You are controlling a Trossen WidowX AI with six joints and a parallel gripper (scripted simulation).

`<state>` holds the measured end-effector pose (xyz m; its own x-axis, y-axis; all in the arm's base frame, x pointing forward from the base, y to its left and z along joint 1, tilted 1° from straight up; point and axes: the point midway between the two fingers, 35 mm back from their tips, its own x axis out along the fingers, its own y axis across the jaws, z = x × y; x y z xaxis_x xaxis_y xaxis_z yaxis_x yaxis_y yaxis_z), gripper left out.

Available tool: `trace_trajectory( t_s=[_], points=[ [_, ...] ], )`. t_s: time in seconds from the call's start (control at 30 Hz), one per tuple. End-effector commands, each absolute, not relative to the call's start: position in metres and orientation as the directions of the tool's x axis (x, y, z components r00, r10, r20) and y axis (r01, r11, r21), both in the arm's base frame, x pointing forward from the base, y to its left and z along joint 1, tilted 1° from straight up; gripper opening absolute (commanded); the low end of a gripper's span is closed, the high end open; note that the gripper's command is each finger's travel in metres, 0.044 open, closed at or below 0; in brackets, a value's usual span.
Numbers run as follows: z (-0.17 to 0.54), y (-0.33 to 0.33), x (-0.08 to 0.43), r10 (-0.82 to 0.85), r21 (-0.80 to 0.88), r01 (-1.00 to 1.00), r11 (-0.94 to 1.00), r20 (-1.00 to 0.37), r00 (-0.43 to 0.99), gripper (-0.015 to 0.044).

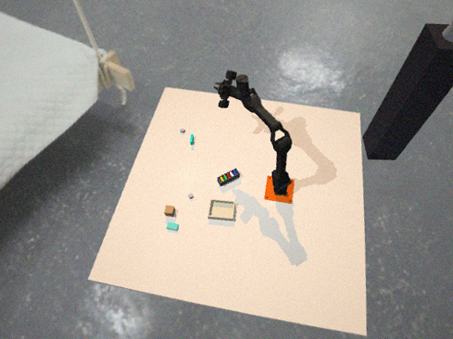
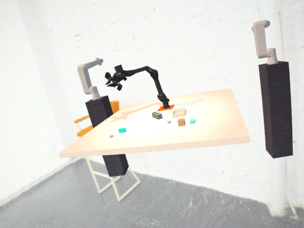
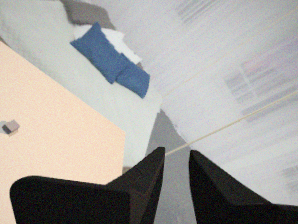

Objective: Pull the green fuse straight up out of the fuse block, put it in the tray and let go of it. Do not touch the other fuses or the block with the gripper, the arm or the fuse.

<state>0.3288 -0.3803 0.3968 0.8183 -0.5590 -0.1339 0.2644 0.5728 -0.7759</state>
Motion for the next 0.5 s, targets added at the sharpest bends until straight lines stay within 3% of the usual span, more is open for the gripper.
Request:
trace_trajectory(
  t_s=[0.0,0.2,0.47],
  points=[
    [0.339,-0.342,0.361,-0.472,-0.521,0.260,0.813,-0.329,0.818,0.0074],
    [0.268,-0.275,0.387,-0.321,-0.136,0.299,0.945,-0.572,0.755,0.0074],
    [0.187,-0.174,0.381,-0.119,0.200,0.500,0.842,-0.837,0.535,0.0074]
  ],
)
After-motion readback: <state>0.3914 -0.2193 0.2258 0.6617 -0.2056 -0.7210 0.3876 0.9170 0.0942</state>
